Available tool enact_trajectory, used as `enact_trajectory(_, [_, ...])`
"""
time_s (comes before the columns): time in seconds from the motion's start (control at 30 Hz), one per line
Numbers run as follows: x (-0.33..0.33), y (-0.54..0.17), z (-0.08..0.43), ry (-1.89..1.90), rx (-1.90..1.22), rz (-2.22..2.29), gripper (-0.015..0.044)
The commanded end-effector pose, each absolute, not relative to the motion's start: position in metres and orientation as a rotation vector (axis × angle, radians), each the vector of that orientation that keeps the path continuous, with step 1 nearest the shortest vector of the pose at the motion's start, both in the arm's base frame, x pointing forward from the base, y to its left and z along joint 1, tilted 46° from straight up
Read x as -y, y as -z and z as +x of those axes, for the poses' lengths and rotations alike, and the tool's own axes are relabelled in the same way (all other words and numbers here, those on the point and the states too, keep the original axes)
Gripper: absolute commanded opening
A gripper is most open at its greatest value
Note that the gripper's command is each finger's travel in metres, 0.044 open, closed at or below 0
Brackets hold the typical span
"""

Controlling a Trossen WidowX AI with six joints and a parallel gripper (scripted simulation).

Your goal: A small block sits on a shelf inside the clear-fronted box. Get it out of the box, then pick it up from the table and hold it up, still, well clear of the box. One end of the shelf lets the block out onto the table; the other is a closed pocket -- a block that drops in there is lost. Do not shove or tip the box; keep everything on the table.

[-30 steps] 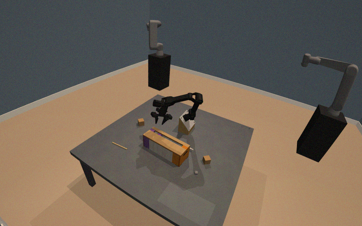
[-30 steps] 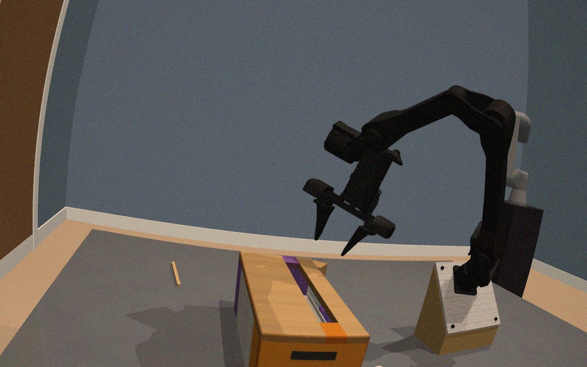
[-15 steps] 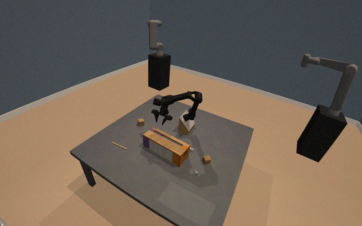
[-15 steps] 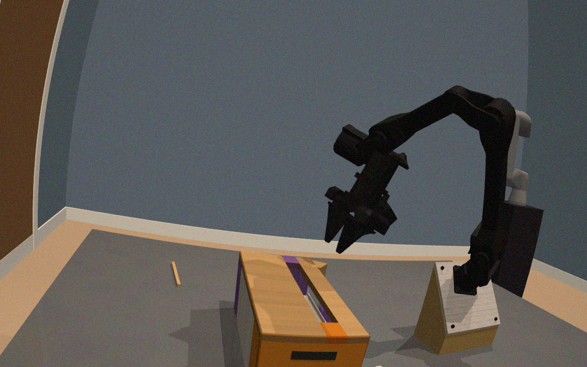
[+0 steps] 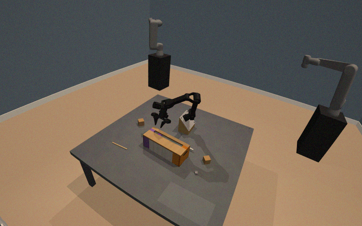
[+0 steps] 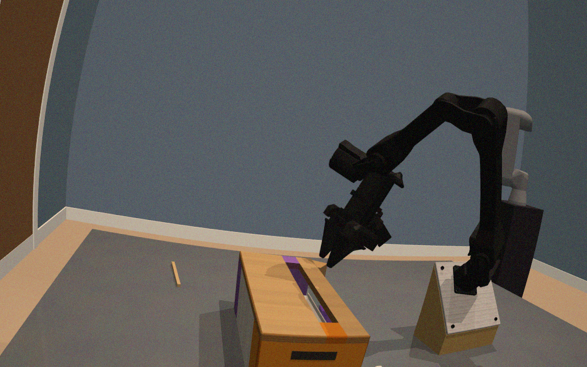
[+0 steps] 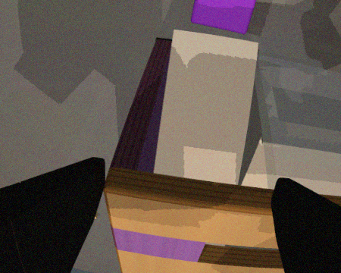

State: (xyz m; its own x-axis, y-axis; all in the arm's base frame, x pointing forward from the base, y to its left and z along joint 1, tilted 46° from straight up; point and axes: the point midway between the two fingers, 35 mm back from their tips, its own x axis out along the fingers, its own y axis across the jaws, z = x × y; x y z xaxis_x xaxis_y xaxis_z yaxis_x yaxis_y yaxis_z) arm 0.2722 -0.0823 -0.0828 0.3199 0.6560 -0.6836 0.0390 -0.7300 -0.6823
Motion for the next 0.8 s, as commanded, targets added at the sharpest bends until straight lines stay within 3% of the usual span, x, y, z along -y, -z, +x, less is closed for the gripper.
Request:
enact_trajectory(0.0, [0.036, 0.122, 0.257, -1.439, 0.623, -1.984, 0.0285])
enact_trajectory(0.77, [0.016, 0.142, 0.255, -1.439, 0.622, -1.984, 0.0285])
